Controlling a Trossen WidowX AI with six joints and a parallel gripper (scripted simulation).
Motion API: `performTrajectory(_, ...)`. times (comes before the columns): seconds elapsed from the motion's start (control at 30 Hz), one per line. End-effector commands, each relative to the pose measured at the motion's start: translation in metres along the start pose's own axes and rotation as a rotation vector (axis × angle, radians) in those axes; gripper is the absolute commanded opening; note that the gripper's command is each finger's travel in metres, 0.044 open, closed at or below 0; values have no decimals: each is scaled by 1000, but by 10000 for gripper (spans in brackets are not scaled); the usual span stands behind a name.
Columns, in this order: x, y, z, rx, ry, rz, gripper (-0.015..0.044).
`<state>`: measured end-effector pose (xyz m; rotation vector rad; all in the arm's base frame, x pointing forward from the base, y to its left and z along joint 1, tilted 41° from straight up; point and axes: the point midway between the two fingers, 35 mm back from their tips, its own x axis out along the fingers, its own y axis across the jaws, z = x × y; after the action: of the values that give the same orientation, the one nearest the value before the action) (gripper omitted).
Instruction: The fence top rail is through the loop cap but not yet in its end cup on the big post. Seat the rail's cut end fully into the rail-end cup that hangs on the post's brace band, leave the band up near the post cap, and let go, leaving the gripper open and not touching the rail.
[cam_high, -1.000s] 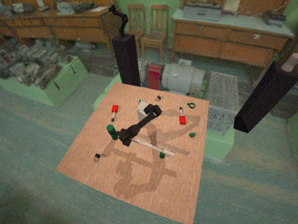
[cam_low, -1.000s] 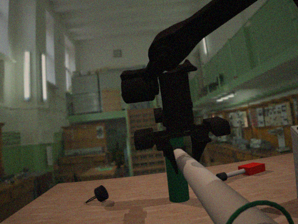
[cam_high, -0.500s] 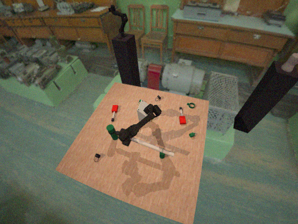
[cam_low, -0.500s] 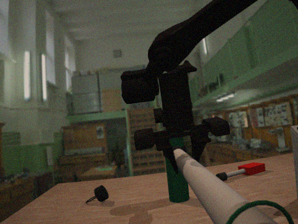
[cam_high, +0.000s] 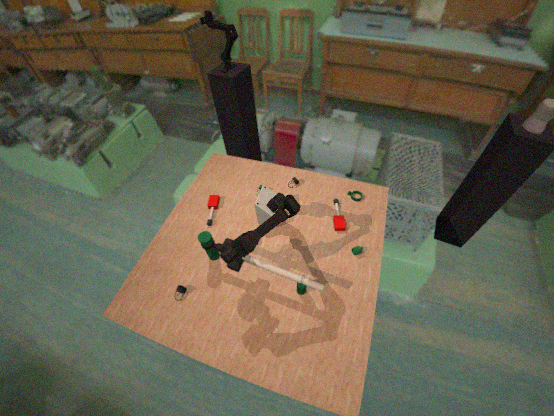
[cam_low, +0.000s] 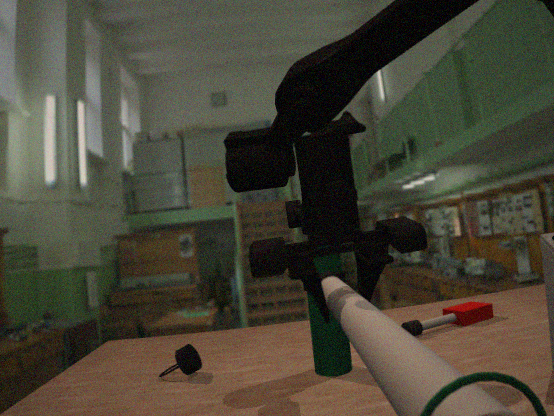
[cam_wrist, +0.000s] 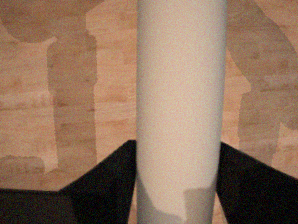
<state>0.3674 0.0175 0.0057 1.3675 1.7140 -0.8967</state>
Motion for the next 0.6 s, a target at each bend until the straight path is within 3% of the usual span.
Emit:
performTrajectory(0.0,-3,0,-2,0,-1,-1,289)
performTrajectory(0.2,-28,1,-18,0,0,-1,440)
performTrajectory(0.57,-55,0,-27,-6,-4,2,440)
